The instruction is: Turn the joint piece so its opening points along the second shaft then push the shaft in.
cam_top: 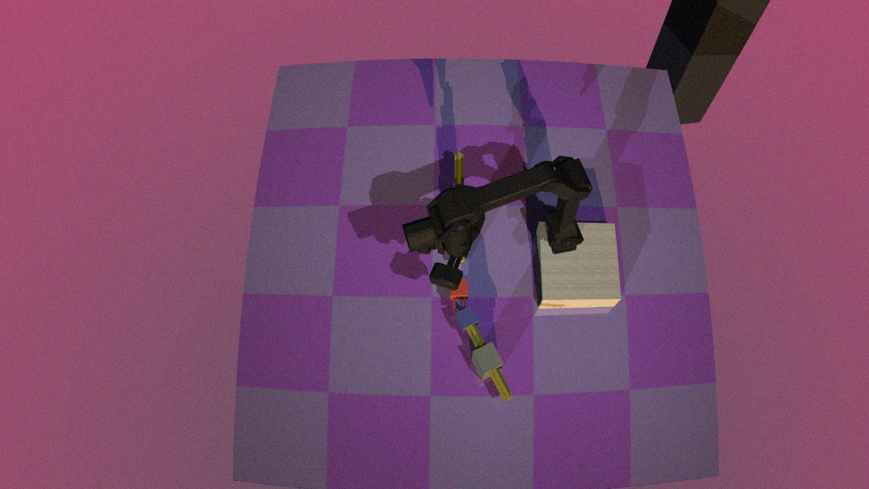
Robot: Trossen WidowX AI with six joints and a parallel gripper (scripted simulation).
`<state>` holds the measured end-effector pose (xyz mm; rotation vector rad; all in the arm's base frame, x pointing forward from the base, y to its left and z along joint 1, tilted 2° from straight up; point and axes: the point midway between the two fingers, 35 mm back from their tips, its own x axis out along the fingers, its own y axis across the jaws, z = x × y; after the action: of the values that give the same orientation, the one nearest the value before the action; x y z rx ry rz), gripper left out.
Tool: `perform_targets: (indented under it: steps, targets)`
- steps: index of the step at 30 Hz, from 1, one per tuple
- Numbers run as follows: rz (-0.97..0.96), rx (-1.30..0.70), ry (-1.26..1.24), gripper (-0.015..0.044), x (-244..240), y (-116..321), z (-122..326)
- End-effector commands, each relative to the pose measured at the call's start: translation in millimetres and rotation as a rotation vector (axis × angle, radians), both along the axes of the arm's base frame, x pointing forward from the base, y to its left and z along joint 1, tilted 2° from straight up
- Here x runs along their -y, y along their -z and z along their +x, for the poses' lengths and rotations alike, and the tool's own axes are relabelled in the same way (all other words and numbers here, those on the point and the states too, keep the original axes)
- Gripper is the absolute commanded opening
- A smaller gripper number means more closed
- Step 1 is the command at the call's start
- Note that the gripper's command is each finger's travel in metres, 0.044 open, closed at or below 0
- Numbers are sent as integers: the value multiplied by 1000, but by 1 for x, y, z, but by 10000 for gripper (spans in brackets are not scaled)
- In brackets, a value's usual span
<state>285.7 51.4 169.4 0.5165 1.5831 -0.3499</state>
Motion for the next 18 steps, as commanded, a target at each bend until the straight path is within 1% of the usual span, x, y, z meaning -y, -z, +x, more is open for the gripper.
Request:
perform_targets:
  steps: [1, 18]
  targets:
    - [45, -25, 143, 440, 8, 7, -1]
    - [217, -133, 693, 440, 41, 28, -7]
